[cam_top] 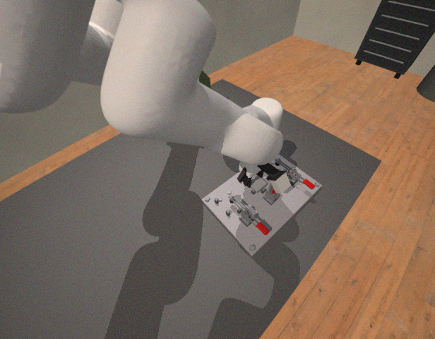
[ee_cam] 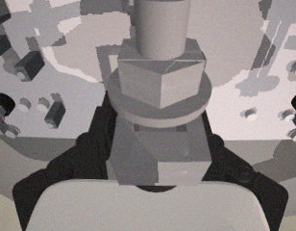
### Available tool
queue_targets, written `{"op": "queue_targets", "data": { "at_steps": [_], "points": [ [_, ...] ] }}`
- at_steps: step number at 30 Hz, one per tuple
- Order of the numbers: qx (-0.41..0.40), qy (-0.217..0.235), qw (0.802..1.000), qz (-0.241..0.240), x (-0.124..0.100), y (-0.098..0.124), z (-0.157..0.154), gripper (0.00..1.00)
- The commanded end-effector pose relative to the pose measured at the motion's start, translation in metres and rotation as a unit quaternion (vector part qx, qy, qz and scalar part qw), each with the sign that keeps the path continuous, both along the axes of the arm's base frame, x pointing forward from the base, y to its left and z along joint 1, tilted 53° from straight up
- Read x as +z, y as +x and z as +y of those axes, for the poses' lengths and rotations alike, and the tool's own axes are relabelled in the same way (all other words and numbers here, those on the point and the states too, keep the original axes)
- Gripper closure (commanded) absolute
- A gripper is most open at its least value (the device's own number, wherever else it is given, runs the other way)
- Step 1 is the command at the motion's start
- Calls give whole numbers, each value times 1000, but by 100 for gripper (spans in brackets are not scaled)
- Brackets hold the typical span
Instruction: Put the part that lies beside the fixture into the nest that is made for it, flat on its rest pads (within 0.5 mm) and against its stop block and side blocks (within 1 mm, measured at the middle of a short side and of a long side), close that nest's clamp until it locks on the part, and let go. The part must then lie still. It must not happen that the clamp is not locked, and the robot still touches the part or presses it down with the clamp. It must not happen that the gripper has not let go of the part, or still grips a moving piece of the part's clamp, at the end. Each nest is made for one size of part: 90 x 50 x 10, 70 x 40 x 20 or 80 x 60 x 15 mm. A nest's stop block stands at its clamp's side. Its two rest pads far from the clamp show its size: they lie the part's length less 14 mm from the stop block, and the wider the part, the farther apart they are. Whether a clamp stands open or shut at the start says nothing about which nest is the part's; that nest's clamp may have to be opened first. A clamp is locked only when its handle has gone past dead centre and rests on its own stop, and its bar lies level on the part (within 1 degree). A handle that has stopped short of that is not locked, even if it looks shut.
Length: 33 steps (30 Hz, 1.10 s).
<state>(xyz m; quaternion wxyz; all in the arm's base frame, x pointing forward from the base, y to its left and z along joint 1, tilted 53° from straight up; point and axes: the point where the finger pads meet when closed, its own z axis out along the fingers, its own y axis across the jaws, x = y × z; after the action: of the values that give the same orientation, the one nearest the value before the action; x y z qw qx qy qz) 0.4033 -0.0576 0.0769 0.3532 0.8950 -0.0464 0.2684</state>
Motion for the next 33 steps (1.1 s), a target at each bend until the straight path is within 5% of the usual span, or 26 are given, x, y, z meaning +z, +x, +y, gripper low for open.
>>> {"op": "queue_targets", "data": {
  "at_steps": [1, 33],
  "points": [
    [1, 0, 1000, -1, 0, 0, 1, 100],
    [1, 0, 1000, -1, 3, 2, -1, 100]
  ]
}}
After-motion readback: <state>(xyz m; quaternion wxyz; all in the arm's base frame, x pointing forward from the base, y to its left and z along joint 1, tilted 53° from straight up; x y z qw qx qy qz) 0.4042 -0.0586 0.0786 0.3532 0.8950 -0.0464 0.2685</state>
